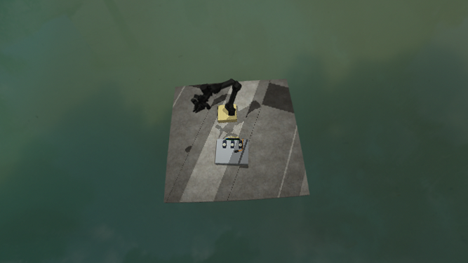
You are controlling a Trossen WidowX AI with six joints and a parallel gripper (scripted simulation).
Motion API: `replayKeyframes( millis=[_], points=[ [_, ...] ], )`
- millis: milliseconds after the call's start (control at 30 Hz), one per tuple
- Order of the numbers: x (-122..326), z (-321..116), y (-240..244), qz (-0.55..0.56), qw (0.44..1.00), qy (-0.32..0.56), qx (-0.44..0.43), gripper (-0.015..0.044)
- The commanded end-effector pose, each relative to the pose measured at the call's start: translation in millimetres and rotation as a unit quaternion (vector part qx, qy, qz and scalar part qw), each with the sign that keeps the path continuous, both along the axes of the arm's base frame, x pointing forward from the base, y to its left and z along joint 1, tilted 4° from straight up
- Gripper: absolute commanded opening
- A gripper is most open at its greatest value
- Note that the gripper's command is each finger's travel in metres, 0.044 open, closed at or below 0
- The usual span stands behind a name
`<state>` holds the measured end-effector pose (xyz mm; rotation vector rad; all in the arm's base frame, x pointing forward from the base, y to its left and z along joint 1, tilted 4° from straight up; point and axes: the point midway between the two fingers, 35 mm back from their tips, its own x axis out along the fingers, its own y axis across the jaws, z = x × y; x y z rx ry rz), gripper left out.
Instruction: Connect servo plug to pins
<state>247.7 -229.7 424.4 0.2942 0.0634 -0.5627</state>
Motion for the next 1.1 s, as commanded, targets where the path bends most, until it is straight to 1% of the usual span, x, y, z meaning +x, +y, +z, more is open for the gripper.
replayKeyframes(
  millis=[0, 533, 1067],
  points=[
    [9.6, -6.3, 11.2, 0.016, 1.000, 0.001, -0.013, 0.0115],
    [50.7, -33.0, 78.3, 0.106, 0.992, -0.007, -0.068, 0.0115],
    [70.0, -60.8, 150.4, 0.187, 0.975, -0.028, -0.115, 0.0115]
  ],
)
